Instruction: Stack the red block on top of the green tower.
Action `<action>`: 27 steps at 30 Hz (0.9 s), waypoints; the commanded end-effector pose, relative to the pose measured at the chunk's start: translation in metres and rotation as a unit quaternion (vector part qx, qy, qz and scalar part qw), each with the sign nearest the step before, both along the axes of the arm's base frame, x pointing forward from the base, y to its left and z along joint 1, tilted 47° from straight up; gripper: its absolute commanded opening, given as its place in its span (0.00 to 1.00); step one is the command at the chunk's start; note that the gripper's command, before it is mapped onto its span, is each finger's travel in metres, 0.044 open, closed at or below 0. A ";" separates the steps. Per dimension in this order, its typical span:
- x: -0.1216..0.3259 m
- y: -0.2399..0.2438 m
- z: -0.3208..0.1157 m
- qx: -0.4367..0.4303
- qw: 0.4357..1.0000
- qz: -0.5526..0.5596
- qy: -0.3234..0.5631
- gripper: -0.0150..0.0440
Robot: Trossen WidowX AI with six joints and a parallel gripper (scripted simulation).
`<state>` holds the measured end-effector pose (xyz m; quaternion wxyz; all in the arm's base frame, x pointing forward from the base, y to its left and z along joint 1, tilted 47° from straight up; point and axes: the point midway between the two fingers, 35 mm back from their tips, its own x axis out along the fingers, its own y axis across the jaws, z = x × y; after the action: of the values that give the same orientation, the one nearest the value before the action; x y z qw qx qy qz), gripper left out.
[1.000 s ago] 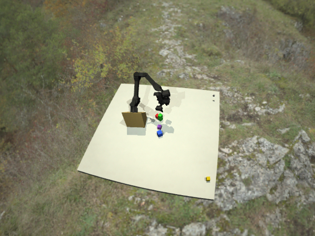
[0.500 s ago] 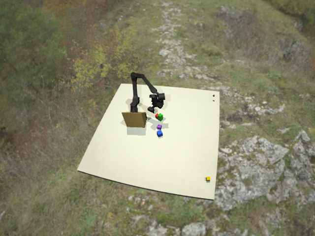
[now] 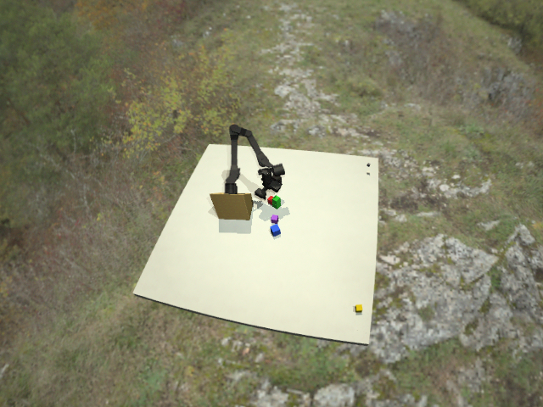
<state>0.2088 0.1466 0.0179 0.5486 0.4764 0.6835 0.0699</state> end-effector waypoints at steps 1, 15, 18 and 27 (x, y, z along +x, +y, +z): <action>-0.002 0.005 -0.007 -0.001 1.000 -0.003 0.002 1.00; 0.000 0.016 -0.018 -0.001 1.000 -0.002 0.002 1.00; 0.000 0.020 -0.021 -0.001 1.000 -0.002 0.002 1.00; 0.000 0.031 -0.031 -0.001 1.000 -0.003 0.003 1.00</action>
<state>0.2104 0.1730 -0.0070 0.5489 0.4781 0.6820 0.0707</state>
